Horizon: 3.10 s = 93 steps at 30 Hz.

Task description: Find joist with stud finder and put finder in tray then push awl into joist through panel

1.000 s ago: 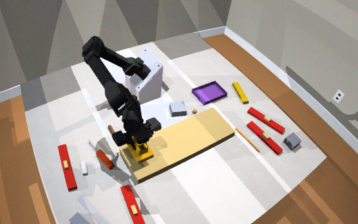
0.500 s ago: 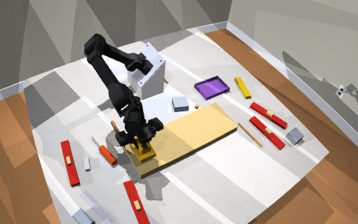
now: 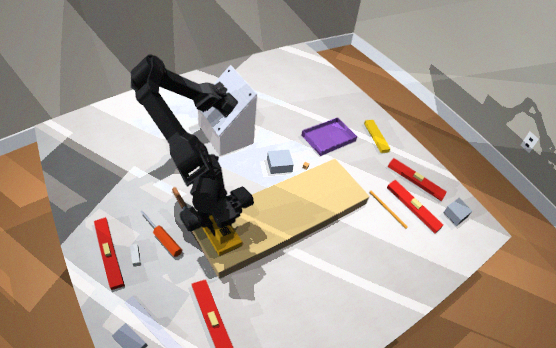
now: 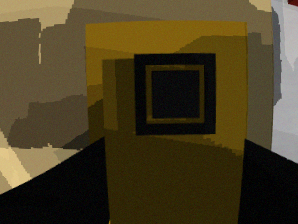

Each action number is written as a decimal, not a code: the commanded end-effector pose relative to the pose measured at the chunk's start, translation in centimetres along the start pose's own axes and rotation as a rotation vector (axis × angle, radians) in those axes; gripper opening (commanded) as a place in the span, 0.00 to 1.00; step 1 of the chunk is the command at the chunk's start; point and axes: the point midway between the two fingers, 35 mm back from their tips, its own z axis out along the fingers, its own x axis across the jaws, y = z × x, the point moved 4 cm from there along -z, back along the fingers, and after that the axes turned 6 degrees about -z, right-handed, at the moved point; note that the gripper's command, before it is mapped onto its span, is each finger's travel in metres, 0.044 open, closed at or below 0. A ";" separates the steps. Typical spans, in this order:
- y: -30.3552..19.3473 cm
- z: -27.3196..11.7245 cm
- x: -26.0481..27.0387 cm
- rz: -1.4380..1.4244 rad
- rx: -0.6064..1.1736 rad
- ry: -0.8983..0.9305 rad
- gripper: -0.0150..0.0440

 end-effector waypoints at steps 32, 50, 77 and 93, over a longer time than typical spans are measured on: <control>0.6 0.1 5.2 -0.003 -0.004 0.005 0.25; 0.8 0.1 7.9 -0.003 -0.004 0.006 0.25; 1.2 0.1 12.1 -0.003 -0.004 0.008 0.25; 1.5 0.1 14.5 -0.003 -0.004 0.009 0.25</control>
